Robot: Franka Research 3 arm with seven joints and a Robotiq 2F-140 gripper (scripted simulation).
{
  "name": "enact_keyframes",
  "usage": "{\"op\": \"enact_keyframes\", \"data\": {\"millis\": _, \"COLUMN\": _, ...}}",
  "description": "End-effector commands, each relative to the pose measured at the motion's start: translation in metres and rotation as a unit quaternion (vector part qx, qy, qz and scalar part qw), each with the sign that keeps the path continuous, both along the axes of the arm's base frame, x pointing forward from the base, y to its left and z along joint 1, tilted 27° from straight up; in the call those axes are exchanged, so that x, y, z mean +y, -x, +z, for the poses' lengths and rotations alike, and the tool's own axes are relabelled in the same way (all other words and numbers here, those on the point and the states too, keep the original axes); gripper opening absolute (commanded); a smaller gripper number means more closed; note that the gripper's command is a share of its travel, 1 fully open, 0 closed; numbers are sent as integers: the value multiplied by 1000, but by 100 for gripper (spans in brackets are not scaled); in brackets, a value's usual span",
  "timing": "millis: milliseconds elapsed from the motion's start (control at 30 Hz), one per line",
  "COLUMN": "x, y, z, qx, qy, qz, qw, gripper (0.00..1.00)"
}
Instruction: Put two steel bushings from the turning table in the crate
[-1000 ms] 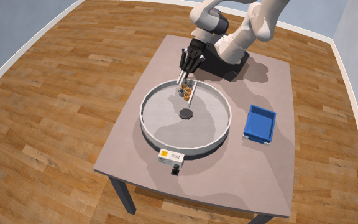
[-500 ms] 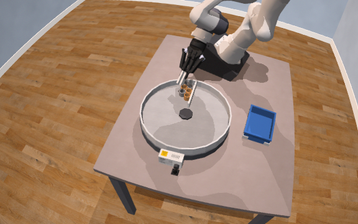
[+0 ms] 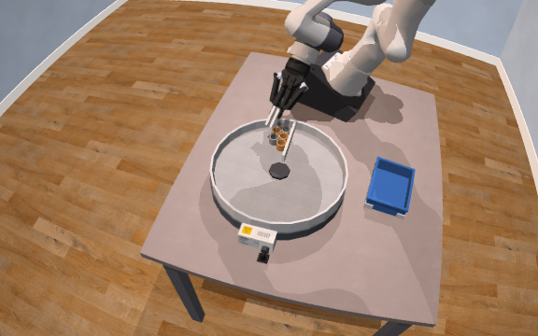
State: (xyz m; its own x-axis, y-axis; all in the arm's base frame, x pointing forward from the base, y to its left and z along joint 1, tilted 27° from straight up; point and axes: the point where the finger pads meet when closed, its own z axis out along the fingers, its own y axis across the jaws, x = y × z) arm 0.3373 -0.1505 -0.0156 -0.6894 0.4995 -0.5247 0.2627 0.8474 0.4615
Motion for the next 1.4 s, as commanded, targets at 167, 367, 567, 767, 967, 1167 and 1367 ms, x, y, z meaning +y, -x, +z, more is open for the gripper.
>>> {"op": "enact_keyframes", "data": {"millis": 167, "x": 5, "y": -1, "z": -7, "qx": -1, "qy": -1, "qz": 1, "qw": 1000, "gripper": 6}}
{"op": "enact_keyframes", "data": {"millis": 367, "x": 12, "y": -3, "z": -22, "qx": -1, "qy": -1, "qz": 1, "qw": 1000, "gripper": 6}}
{"op": "enact_keyframes", "data": {"millis": 567, "x": 12, "y": -3, "z": -22, "qx": -1, "qy": -1, "qz": 1, "qw": 1000, "gripper": 6}}
{"op": "enact_keyframes", "data": {"millis": 767, "x": 12, "y": -3, "z": -22, "qx": -1, "qy": -1, "qz": 1, "qw": 1000, "gripper": 6}}
{"op": "enact_keyframes", "data": {"millis": 967, "x": 12, "y": -3, "z": -22, "qx": -1, "qy": -1, "qz": 1, "qw": 1000, "gripper": 6}}
{"op": "enact_keyframes", "data": {"millis": 1167, "x": 12, "y": -3, "z": -22, "qx": -1, "qy": -1, "qz": 1, "qw": 1000, "gripper": 6}}
{"op": "enact_keyframes", "data": {"millis": 1367, "x": 12, "y": -3, "z": -22, "qx": -1, "qy": -1, "qz": 1, "qw": 1000, "gripper": 6}}
